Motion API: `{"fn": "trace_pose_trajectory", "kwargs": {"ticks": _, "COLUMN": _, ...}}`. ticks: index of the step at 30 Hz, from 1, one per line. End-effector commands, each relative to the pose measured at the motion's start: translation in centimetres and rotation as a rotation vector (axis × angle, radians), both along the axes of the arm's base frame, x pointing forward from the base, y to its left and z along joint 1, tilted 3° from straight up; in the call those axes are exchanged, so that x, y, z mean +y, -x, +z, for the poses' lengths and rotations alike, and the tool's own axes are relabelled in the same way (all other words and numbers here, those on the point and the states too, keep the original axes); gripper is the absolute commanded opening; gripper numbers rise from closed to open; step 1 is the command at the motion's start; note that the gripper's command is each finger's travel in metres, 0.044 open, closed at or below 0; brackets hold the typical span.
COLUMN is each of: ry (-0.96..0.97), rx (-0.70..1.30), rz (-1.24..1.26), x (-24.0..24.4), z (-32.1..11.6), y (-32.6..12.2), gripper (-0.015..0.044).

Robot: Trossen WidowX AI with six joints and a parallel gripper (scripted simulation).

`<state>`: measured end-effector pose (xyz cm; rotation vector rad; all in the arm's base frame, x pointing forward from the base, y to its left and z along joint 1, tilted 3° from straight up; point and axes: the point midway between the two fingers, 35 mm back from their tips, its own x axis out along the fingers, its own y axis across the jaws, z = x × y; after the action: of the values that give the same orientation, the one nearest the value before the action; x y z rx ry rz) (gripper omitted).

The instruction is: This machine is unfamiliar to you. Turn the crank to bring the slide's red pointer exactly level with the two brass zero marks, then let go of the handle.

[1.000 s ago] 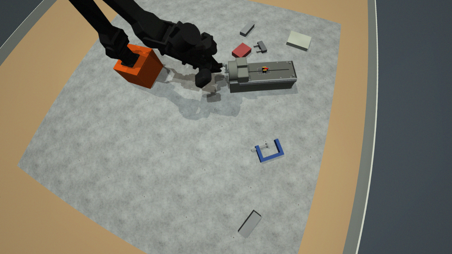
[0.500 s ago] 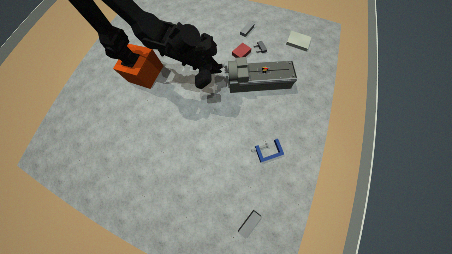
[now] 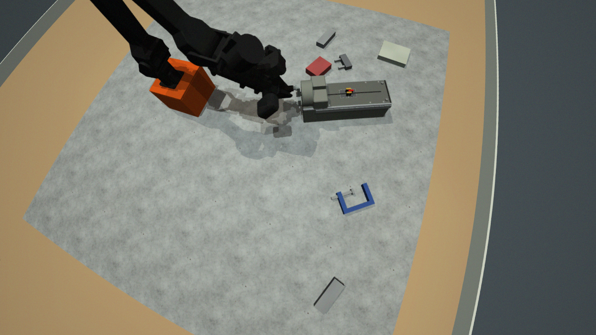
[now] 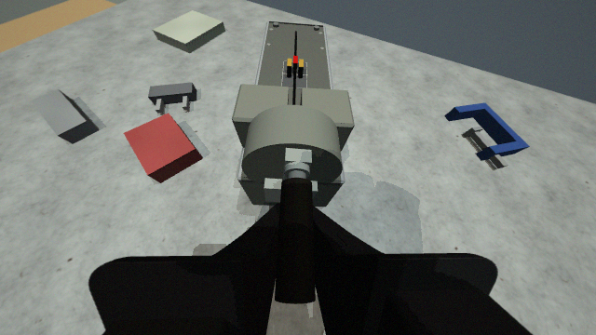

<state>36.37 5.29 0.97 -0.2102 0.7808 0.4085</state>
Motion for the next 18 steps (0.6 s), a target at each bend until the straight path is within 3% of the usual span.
{"fn": "trace_pose_trajectory", "kwargs": {"ticks": 1, "ry": 0.013, "rx": -0.009, "rz": -0.021, "x": -0.84, "z": -0.02, "y": -0.37, "gripper": 0.0000}}
{"fn": "trace_pose_trajectory", "kwargs": {"ticks": 18, "ry": 0.014, "rx": -0.009, "rz": -0.021, "x": -1.64, "z": -0.50, "y": -0.73, "gripper": 0.0000}}
